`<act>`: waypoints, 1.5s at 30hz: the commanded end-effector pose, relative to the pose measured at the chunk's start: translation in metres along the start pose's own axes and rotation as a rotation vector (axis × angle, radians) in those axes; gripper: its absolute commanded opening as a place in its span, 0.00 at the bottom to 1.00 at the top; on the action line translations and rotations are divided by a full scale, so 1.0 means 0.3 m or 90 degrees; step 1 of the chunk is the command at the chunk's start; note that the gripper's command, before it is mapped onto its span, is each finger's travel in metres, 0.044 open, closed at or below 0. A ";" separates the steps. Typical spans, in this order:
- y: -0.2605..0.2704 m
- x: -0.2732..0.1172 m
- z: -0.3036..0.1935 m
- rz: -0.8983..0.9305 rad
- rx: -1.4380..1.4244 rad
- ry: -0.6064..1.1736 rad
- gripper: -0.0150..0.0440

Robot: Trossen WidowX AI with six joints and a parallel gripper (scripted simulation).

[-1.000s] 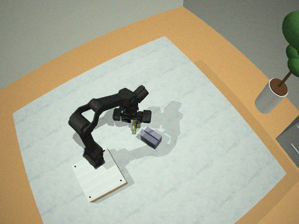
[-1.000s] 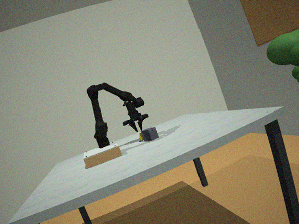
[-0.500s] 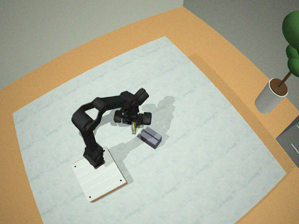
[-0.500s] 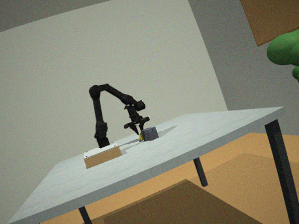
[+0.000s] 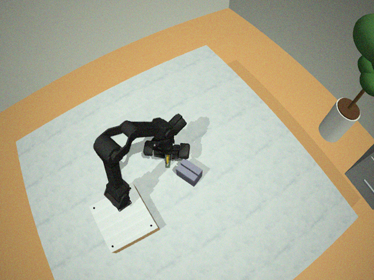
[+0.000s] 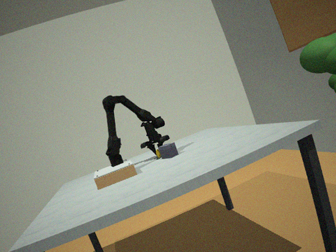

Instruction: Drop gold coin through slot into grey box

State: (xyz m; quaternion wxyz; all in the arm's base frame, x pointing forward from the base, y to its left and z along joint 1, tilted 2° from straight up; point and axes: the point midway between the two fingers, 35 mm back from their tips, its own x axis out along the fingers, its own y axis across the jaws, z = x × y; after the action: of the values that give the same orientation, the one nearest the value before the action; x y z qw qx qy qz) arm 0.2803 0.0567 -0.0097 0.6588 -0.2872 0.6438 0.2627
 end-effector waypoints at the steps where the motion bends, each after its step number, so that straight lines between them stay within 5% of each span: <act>1: 0.006 0.028 -0.005 0.005 -0.003 0.004 0.53; 4: 0.006 0.035 -0.006 0.005 -0.003 0.004 0.53; 10: 0.006 0.035 -0.006 0.005 -0.003 0.004 0.26; 45: -0.004 -0.175 0.008 0.005 -0.003 0.003 0.25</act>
State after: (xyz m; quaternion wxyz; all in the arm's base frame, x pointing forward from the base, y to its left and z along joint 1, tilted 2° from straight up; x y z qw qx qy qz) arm 0.2789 0.0580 0.0316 0.6488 -0.2862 0.6525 0.2672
